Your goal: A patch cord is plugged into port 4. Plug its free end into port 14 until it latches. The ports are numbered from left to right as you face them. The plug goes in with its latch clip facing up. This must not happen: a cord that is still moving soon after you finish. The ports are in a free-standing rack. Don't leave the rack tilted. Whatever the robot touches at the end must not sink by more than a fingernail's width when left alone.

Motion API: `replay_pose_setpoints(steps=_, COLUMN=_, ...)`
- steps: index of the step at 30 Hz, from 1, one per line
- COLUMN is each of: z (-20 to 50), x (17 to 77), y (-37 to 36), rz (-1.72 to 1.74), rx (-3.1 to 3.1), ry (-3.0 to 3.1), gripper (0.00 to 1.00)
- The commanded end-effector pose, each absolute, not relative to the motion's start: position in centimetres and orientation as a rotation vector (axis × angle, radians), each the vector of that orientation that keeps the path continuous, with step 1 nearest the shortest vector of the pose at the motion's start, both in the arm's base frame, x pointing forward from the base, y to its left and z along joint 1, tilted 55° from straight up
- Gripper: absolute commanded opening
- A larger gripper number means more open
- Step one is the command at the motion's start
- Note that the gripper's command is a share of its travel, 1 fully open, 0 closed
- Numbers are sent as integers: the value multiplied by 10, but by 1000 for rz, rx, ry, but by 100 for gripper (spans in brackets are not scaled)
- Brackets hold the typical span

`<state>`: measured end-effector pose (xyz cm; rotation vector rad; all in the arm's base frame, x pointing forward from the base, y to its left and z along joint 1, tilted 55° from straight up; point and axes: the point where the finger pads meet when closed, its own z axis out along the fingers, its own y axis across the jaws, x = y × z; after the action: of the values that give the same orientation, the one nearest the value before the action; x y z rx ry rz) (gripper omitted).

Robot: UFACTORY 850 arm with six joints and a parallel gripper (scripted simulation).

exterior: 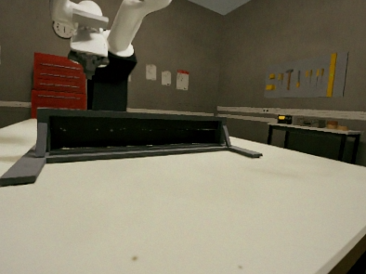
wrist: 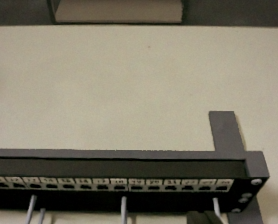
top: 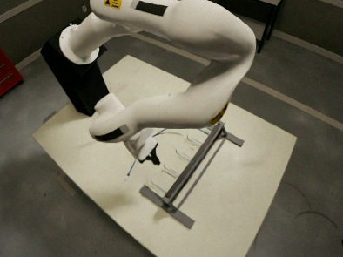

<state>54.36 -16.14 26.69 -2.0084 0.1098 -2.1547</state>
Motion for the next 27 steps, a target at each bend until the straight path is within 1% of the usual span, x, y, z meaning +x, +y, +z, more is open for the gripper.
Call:
replay_pose_setpoints(steps=1, z=267, x=537, y=-162, rz=-2155, rx=-2008, ry=110, gripper=0)
replay_pose_setpoints(steps=17, z=263, x=495, y=-165, rz=-2155, rx=-2008, ry=110, gripper=0)
replay_pose_setpoints(steps=27, z=263, x=489, y=-166, rz=-2155, rx=-2008, ry=110, gripper=0)
